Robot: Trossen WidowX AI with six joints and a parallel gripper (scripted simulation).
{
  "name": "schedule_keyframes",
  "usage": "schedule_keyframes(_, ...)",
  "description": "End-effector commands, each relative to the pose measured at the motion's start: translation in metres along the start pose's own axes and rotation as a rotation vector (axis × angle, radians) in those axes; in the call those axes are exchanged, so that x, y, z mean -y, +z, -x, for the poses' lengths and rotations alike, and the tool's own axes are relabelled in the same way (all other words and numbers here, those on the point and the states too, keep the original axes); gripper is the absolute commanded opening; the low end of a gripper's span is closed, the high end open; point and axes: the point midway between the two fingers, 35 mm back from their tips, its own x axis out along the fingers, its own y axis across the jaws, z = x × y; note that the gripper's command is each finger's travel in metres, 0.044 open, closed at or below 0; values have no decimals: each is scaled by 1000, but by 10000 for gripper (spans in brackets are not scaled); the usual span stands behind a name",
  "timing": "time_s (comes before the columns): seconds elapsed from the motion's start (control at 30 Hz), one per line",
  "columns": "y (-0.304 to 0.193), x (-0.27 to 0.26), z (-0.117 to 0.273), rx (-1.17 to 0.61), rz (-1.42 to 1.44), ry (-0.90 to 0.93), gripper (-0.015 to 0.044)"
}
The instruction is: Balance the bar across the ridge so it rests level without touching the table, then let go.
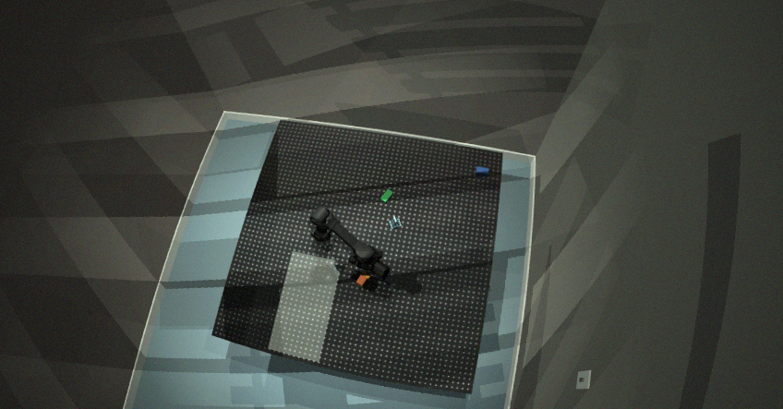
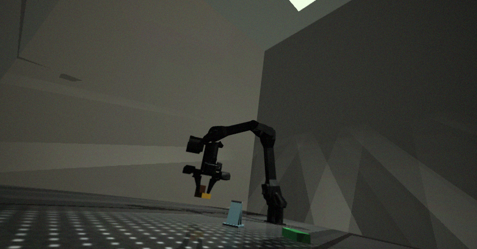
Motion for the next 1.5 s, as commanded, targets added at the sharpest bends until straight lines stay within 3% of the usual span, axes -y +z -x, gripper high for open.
schedule_keyframes(0.0,0,0,11,-3,1,-6,0)
schedule_keyframes(0.67,2,-4,56,-5,-3,-6,0)
schedule_keyframes(1.47,79,17,60,3,-190,-7,0)
